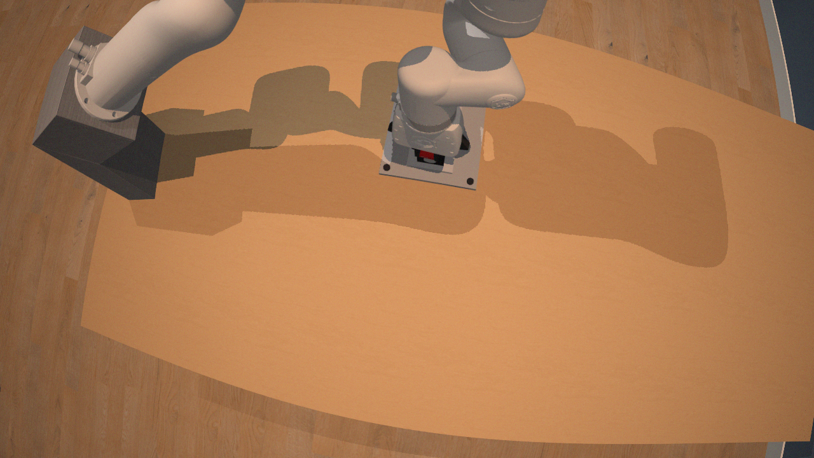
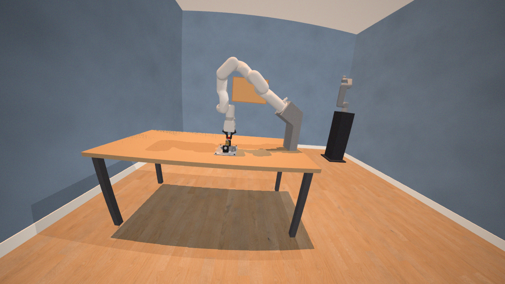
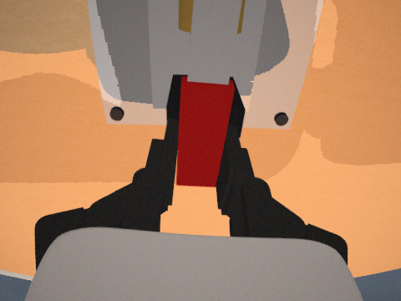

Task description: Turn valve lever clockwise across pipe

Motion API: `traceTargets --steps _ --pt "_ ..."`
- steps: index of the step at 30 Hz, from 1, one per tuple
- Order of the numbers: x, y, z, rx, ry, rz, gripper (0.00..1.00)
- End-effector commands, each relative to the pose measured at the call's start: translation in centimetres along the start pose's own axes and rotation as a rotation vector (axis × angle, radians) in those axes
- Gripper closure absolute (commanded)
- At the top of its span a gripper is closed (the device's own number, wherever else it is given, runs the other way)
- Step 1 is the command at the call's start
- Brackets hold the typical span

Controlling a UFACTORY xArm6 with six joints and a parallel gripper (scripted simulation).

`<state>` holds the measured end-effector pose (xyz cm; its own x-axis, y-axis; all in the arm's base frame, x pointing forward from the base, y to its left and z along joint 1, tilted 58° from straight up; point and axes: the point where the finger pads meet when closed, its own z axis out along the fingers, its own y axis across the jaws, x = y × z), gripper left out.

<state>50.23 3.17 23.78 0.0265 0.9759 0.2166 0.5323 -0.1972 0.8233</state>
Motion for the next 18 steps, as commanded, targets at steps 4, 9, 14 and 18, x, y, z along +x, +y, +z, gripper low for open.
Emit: traceTargets --steps 4,9,14,18 --pt "-0.02 -0.83 -0.04 0.008 -0.002 0.055 1.0" --pt "-0.01 -1.0 -0.04 0.008 -0.002 0.074 1.0" --pt "0.02 -1.32 -0.05 0.008 -0.002 0.11 1.0" --pt "0.03 -1.37 -0.05 0.008 -0.002 0.116 1.0"
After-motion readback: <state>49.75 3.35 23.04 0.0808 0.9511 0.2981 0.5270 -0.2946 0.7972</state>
